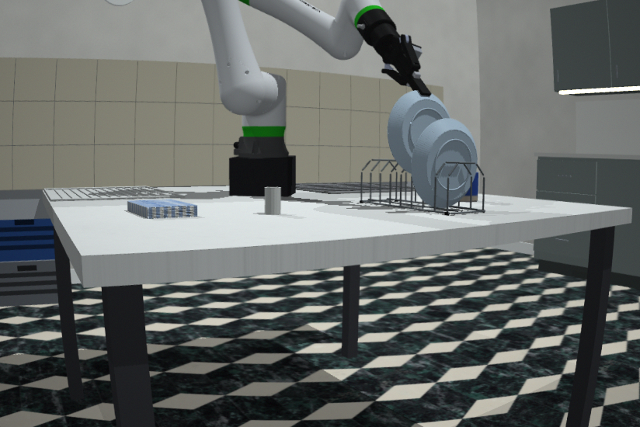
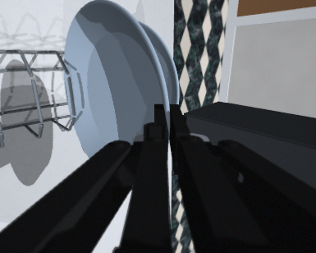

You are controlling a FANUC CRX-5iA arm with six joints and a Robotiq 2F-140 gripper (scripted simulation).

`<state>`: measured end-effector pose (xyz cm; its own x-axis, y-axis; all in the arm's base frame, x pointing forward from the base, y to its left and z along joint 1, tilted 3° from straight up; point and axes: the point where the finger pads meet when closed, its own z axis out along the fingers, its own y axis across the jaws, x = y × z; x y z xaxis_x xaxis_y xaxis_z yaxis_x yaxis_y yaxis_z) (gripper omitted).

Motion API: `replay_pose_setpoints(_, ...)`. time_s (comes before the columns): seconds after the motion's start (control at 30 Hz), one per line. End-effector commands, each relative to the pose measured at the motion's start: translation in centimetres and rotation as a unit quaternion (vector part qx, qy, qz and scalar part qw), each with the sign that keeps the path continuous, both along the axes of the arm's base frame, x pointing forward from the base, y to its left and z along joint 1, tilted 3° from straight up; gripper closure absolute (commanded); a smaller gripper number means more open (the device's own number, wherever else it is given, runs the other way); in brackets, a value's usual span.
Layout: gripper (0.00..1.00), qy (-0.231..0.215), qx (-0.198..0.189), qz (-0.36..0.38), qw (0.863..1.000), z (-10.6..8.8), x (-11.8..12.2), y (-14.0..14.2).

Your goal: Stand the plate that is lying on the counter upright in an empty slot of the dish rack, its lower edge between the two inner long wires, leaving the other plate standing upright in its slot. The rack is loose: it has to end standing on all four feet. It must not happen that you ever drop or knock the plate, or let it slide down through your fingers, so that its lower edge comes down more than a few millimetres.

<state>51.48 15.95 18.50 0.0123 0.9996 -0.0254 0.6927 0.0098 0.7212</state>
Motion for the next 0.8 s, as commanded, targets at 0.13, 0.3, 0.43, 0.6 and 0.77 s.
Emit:
replay_pose_setpoints(0.13,0.9,-0.001,0.0,0.0,1.0,-0.9,0.08,0.0)
replay_pose_setpoints(0.3,0.9,-0.001,0.0,0.0,1.0,-1.15,0.09,0.0)
replay_pose_setpoints(0.43,0.9,-0.001,0.0,0.0,1.0,-1.33,0.09,-0.01)
replay_pose_setpoints(0.6,0.9,-0.001,0.0,0.0,1.0,-1.36,0.09,-0.01)
replay_pose_setpoints(0.77,0.9,-0.001,0.0,0.0,1.0,-1.36,0.09,-0.01)
